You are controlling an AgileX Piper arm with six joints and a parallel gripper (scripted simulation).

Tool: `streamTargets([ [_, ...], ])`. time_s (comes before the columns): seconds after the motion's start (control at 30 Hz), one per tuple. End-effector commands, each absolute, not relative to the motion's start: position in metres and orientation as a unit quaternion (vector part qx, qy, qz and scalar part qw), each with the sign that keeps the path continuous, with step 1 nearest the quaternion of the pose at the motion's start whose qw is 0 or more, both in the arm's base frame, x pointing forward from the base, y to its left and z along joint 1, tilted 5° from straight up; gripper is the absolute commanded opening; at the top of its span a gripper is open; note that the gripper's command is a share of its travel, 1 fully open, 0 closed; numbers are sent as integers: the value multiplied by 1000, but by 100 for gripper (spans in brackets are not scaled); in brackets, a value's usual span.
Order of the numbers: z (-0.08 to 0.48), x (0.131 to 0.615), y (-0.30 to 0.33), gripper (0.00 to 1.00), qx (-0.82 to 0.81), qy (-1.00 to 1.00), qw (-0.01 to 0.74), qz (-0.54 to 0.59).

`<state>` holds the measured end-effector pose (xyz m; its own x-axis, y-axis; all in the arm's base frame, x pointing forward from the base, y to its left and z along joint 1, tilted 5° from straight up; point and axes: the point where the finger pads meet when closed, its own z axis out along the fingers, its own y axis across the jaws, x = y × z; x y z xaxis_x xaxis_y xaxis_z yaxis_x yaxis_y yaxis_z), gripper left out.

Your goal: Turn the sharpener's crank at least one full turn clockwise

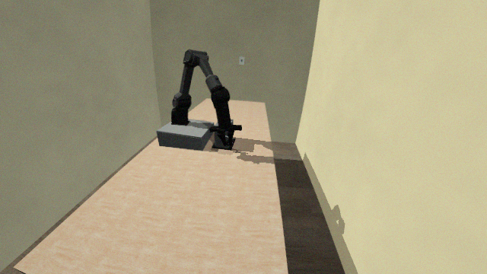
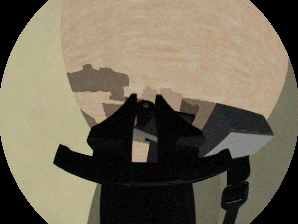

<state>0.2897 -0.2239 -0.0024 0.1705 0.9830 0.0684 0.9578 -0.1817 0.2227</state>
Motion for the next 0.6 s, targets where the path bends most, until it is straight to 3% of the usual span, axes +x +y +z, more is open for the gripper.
streamTargets([
  [0.0, -6, 289, -223, 20, 762, 636, 63, 98],
  [0.57, -21, 282, -221, 20, 763, 636, 63, 98],
])
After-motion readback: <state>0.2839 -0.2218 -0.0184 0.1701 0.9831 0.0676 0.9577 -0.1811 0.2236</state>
